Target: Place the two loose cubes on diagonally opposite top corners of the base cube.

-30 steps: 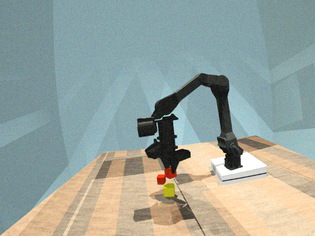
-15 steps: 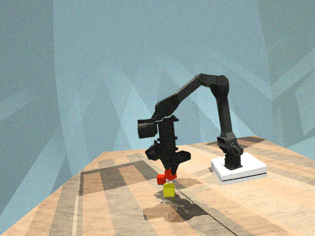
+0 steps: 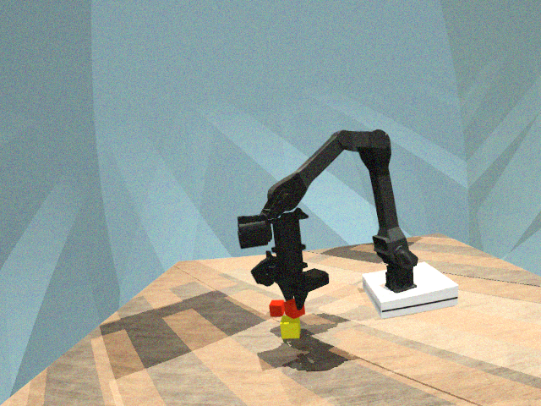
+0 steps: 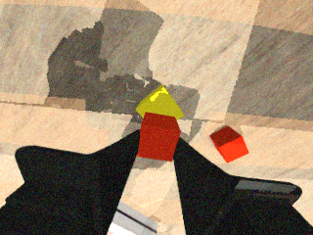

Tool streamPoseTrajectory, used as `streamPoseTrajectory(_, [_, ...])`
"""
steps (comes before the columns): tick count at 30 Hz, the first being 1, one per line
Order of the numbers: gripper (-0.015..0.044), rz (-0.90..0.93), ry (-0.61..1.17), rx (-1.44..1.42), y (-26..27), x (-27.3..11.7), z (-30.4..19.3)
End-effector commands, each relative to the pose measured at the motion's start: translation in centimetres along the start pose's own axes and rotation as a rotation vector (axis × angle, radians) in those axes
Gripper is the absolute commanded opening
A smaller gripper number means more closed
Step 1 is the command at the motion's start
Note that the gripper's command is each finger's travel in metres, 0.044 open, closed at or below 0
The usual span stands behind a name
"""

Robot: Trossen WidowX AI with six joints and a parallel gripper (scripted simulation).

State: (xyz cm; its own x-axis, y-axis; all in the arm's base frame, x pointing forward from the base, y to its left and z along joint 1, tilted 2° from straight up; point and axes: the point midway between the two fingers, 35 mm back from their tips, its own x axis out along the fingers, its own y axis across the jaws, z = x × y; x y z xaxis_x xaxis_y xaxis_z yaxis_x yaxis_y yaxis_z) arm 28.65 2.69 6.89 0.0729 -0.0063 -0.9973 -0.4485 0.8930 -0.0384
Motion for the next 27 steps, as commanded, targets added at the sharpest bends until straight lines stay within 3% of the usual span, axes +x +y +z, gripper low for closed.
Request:
streamPoseTrajectory(1, [0.0105,-0.002,0.005,0.004,-0.01,0.2,-0.14])
streamPoseTrajectory(21, [0.0105,-0.002,0.005,0.003,-0.01,0.34,-0.15])
streamPoseTrajectory(25, [0.0205,-0.002,0.005,0.003,-0.01,0.34,-0.15])
streamPoseTrajectory(27, [0.0205,-0.002,0.005,0.003,-0.01,0.34,-0.15])
